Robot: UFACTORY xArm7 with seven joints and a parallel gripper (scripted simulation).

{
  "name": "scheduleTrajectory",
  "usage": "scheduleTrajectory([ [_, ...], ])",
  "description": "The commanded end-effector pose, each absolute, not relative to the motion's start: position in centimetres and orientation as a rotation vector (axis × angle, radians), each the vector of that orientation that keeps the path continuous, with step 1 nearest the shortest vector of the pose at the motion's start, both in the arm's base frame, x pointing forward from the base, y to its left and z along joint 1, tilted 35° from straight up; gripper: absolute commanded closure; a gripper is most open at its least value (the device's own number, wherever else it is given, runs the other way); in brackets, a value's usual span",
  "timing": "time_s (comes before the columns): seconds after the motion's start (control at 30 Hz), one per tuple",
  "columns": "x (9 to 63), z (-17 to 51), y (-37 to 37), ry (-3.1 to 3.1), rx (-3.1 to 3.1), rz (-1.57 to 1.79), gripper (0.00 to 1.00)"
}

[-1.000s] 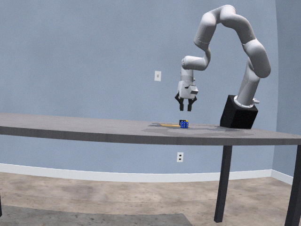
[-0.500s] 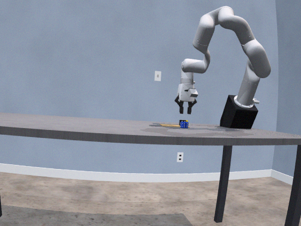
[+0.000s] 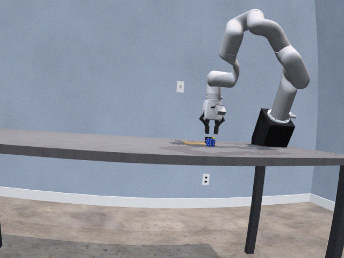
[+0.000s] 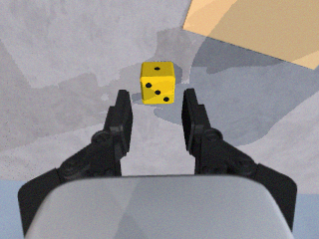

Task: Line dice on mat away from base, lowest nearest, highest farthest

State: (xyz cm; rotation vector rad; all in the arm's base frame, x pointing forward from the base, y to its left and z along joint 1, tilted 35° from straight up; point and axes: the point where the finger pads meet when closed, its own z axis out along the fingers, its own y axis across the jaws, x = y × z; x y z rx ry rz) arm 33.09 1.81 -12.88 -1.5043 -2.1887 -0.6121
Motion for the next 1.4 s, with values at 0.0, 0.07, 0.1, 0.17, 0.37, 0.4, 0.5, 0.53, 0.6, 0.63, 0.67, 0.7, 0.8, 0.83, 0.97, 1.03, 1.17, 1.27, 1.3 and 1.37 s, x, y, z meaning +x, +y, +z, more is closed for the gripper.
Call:
scheduleTrajectory([
  [0.0,33.18,-13.25,1.94,-2.190,-1.508,-0.613,0.53],
  [0.07,33.17,-13.38,2.04,-2.190,-1.508,-0.613,0.53],
  [0.1,33.16,-13.44,2.08,-2.190,-1.508,-0.613,0.53],
  [0.17,33.15,-13.54,2.15,-2.190,-1.508,-0.613,0.53],
  [0.37,33.14,-13.66,2.23,-2.190,-1.508,-0.613,0.53],
  [0.4,33.14,-13.67,2.24,-2.190,-1.508,-0.613,0.53],
  [0.5,33.14,-13.69,2.25,-2.190,-1.508,-0.613,0.53],
  [0.53,33.14,-13.70,2.26,-2.190,-1.508,-0.613,0.53],
  [0.6,33.14,-13.70,2.26,-2.190,-1.508,-0.613,0.53],
  [0.63,33.14,-13.70,2.26,-2.190,-1.508,-0.613,0.53],
  [0.67,33.14,-13.70,2.26,-2.190,-1.508,-0.613,0.53],
  [0.7,33.14,-13.70,2.26,-2.190,-1.508,-0.613,0.53],
  [0.8,33.14,-13.70,2.26,-2.190,-1.508,-0.613,0.53],
  [0.83,33.14,-13.70,2.26,-2.190,-1.508,-0.613,0.53],
  [0.97,33.14,-13.70,2.26,-2.190,-1.508,-0.613,0.53],
  [1.03,33.14,-13.70,2.26,-2.190,-1.508,-0.613,0.53],
  [1.17,33.14,-13.70,2.26,-2.190,-1.508,-0.613,0.53],
  [1.27,33.14,-13.70,2.26,-2.190,-1.508,-0.613,0.53],
  [1.3,33.14,-13.70,2.26,-2.190,-1.508,-0.613,0.53],
  [1.37,33.14,-13.70,2.26,-2.190,-1.508,-0.613,0.53],
])
